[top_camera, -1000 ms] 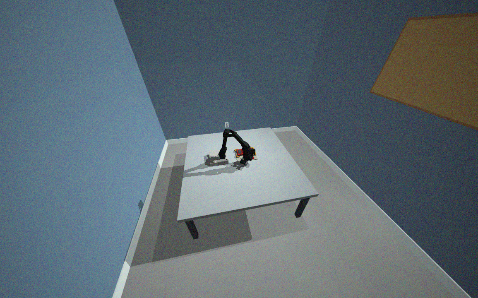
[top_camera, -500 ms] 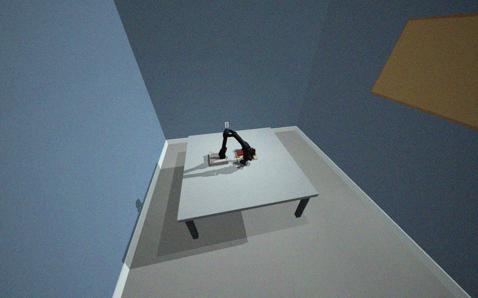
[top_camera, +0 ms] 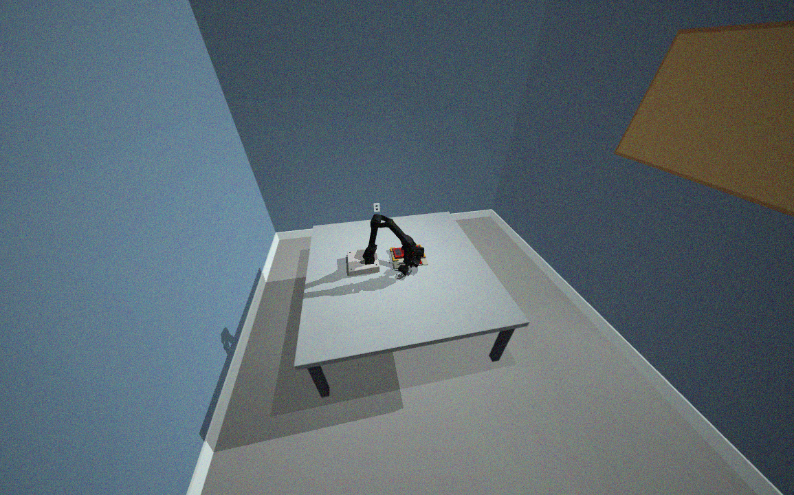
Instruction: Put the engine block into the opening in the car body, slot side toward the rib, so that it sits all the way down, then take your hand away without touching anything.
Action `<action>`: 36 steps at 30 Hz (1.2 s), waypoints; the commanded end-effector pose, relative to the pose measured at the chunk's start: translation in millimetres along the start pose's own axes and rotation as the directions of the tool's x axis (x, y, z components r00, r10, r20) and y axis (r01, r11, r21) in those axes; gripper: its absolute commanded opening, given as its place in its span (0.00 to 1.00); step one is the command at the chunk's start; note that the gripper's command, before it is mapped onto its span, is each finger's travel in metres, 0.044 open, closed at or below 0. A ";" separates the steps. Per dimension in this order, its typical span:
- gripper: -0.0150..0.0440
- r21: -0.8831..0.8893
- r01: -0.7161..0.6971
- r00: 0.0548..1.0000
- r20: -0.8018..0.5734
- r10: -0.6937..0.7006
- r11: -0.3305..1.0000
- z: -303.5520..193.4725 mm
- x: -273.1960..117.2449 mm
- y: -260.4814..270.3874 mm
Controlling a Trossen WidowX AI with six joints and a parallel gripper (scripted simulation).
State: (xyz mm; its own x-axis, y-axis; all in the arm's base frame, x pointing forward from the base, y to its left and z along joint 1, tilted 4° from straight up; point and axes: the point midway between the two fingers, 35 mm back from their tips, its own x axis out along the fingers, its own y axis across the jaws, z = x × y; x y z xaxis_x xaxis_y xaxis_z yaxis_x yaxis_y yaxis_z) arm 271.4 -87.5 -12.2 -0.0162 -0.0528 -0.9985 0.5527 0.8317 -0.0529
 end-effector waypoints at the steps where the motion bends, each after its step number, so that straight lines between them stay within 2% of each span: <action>1: 1.00 -0.005 0.004 1.000 -0.006 -0.004 1.000 0.8 -5.9 0.3; 10: 1.00 -0.008 0.006 1.000 -0.010 -0.006 1.000 1.6 -43.9 0.7; 26: 1.00 -0.011 0.004 1.000 -0.013 -0.004 1.000 1.6 -41.5 1.1; 33: 1.00 -0.003 0.006 1.000 -0.010 -0.006 1.000 4.2 -52.2 0.9; 36: 1.00 -0.003 0.006 1.000 -0.010 -0.006 1.000 4.2 -42.0 0.9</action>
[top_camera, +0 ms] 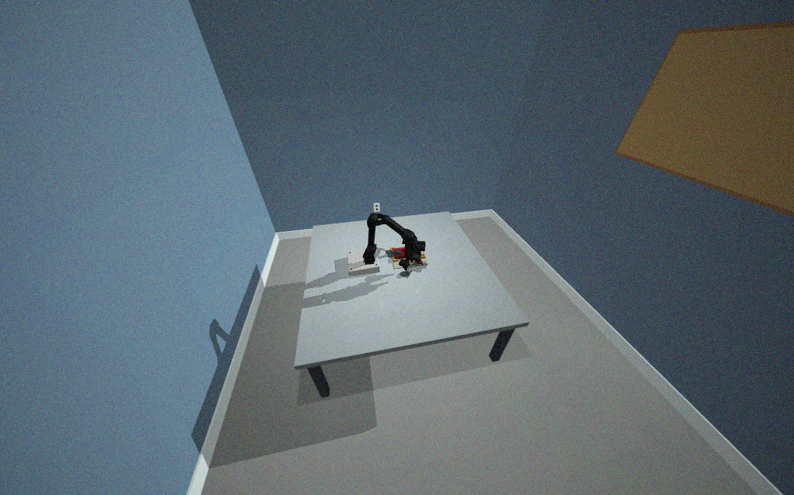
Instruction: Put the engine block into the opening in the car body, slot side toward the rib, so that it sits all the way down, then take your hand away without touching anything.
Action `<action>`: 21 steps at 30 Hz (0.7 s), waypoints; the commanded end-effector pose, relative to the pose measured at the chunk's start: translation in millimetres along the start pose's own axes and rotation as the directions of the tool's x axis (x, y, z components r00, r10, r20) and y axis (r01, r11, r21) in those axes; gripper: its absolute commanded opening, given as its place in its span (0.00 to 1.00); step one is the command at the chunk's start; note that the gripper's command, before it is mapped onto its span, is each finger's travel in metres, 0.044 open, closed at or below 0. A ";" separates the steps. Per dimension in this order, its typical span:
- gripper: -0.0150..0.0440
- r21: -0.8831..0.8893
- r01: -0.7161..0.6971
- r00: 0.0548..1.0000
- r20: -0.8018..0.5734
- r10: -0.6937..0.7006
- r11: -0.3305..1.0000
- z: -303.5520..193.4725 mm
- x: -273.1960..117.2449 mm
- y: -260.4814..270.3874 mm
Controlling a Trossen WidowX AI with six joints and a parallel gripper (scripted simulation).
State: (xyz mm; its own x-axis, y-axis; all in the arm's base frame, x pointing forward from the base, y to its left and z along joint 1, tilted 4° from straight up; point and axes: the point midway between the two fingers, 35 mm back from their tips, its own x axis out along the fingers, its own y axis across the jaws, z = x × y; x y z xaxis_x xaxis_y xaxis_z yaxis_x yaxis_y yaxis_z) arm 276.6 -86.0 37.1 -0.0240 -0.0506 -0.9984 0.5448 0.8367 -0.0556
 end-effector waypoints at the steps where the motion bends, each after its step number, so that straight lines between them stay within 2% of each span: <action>1: 1.00 0.006 0.003 1.000 -0.003 -0.003 1.000 -0.2 11.0 -0.6; 21: 1.00 0.006 0.003 1.000 -0.003 -0.003 1.000 0.2 36.0 -0.5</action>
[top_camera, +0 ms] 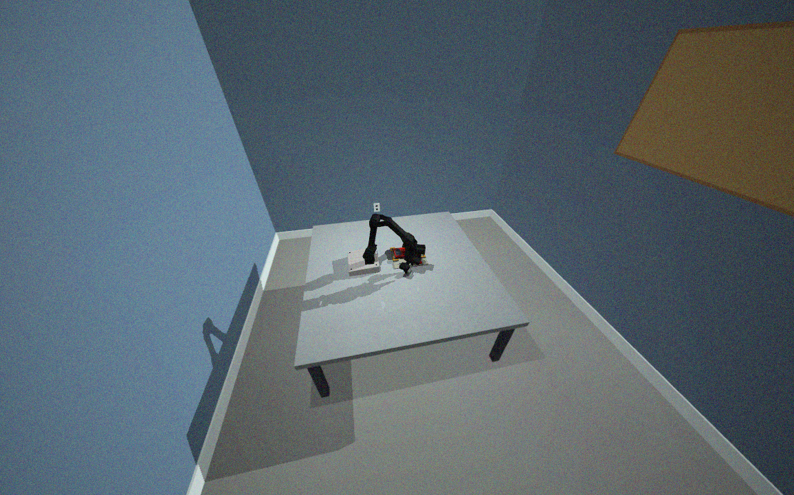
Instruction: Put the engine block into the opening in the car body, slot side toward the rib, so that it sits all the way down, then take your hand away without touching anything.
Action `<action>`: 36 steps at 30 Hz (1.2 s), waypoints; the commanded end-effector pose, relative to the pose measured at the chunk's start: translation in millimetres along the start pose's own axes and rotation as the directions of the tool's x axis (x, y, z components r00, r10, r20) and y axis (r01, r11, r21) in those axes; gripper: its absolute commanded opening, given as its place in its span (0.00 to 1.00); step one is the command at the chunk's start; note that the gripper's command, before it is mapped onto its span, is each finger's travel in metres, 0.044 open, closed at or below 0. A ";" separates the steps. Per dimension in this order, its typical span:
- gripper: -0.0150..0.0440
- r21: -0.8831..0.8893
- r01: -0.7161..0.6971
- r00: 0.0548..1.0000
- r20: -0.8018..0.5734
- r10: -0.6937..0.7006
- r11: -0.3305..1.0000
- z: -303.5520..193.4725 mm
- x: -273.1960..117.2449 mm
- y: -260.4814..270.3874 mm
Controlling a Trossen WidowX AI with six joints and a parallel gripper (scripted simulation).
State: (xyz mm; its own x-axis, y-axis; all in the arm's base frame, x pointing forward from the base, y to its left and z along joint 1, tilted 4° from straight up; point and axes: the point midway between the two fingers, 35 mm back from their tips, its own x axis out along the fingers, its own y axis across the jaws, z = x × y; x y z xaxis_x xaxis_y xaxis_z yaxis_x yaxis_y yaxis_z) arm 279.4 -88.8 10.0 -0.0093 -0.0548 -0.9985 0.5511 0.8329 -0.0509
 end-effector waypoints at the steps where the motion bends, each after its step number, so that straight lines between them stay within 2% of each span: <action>1: 1.00 -0.001 0.008 1.000 -0.017 -0.008 1.000 -3.5 10.5 -1.3; 12: 1.00 -0.001 0.008 1.000 -0.017 -0.008 1.000 -4.5 24.2 -1.7; 20: 0.64 -0.001 0.008 1.000 -0.017 -0.008 1.000 -4.5 24.2 -1.7; 27: 0.56 -0.001 0.008 1.000 -0.017 -0.008 1.000 -4.5 24.2 -1.7; 34: 0.25 0.017 -0.025 1.000 0.013 0.025 1.000 3.3 19.1 0.5; 36: 0.25 0.025 -0.040 0.999 0.027 0.039 0.999 6.9 16.0 1.5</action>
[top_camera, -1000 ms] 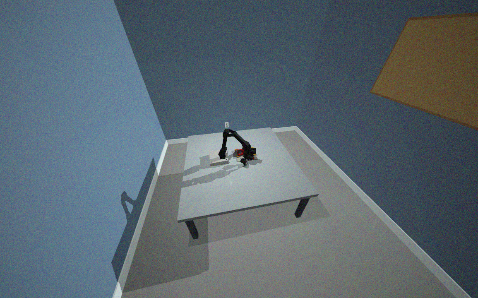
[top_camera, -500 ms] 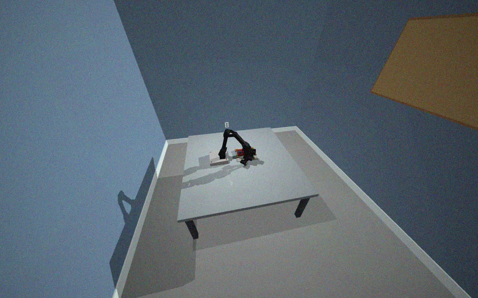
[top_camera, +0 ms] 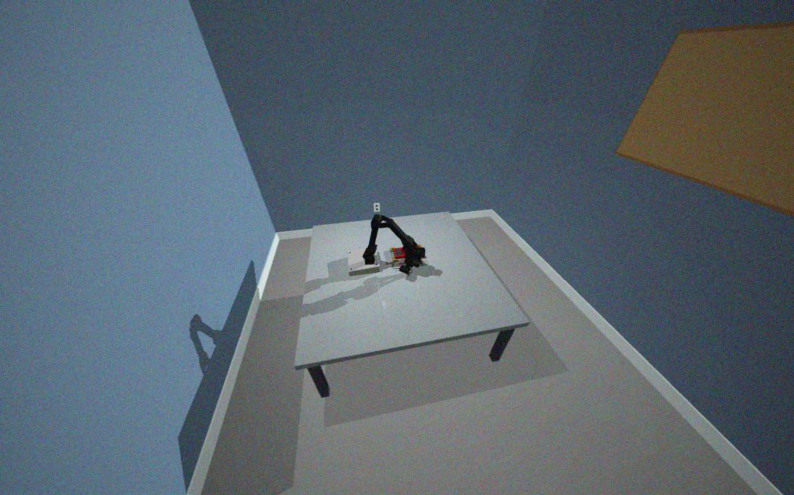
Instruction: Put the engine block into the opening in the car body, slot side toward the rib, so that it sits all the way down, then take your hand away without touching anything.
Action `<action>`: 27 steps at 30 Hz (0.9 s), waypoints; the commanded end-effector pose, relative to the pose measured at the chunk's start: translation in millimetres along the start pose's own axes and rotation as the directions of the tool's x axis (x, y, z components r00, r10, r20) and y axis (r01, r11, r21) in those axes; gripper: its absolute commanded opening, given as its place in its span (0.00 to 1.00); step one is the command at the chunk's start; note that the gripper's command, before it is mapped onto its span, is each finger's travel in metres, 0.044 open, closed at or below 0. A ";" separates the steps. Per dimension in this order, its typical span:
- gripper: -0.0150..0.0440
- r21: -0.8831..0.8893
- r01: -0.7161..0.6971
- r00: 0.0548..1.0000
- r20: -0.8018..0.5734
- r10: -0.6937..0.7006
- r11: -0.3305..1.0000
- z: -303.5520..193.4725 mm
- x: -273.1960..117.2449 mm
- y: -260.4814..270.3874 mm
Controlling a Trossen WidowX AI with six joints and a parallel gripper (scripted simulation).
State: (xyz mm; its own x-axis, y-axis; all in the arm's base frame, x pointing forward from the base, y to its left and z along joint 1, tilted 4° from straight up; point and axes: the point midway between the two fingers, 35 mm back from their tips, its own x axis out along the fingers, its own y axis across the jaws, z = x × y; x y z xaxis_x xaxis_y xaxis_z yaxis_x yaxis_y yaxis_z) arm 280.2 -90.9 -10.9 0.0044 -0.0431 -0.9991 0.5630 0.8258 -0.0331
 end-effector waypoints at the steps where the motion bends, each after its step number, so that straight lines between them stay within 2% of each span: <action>1: 0.25 0.010 -0.022 1.000 0.021 0.022 1.000 5.7 -6.3 1.9; 27: 0.25 -0.006 0.007 1.000 -0.006 -0.007 1.000 6.5 -79.8 4.1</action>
State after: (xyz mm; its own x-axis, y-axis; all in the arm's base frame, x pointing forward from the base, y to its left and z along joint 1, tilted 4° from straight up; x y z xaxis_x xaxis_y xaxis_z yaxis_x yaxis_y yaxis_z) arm 286.6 -87.4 57.4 -0.0140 -0.0373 -0.9992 0.5533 0.8321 -0.0388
